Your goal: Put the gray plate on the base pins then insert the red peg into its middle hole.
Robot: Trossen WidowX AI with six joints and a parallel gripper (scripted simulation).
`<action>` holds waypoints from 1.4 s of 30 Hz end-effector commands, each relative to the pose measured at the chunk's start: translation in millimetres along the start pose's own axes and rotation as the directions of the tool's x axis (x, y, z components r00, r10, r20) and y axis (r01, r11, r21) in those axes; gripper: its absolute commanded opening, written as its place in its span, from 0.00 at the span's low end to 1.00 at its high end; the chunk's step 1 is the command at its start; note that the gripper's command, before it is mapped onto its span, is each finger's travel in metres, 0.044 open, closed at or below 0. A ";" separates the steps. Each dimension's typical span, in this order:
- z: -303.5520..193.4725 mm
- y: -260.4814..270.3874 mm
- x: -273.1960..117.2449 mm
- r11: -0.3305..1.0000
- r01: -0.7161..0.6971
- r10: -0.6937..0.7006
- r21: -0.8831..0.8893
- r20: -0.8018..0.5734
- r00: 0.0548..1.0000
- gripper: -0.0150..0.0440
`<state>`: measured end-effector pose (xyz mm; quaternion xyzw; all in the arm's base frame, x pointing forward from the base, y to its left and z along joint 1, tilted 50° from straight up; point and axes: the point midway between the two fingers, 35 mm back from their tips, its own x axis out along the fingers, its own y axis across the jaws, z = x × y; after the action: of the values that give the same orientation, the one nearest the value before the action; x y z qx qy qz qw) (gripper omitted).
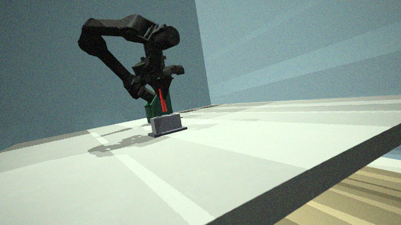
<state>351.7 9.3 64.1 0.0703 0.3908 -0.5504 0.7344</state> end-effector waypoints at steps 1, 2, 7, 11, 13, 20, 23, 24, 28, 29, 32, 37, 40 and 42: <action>0.3 -0.5 0.1 1.000 0.003 -0.003 -0.004 0.005 1.000 0.25; 0.3 -0.5 0.1 1.000 0.003 -0.003 -0.004 0.005 1.000 0.25; 0.2 -0.4 0.1 1.000 0.002 -0.002 -0.003 0.003 1.000 0.25; 0.0 0.0 0.0 1.000 0.000 0.000 0.000 0.000 1.000 0.25; 0.0 0.0 0.0 1.000 0.000 0.000 0.000 0.000 1.000 0.25; 0.3 -0.3 6.7 1.000 0.001 -0.001 -0.002 0.002 1.000 0.25; 0.6 -0.7 11.3 1.000 0.002 -0.002 -0.003 0.003 1.000 0.25; 0.7 -0.9 12.9 1.000 0.002 -0.002 -0.003 0.004 1.000 0.25; 1.2 -1.5 17.9 1.000 0.003 -0.003 -0.004 0.005 1.000 0.25; 1.4 -1.5 18.0 1.000 0.003 -0.003 -0.004 0.005 1.000 0.25; 0.6 -0.8 15.8 1.000 0.002 -0.002 -0.002 0.001 1.000 0.25; 0.3 -0.6 15.0 1.000 0.001 -0.001 -0.001 0.000 1.000 0.25; 0.3 -0.6 15.0 1.000 0.001 -0.001 -0.001 0.000 1.000 0.25; 0.3 -0.6 15.0 1.000 0.001 -0.001 -0.001 0.000 1.000 0.25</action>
<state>352.9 -2.6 54.5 0.0695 0.3914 -0.5501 0.7344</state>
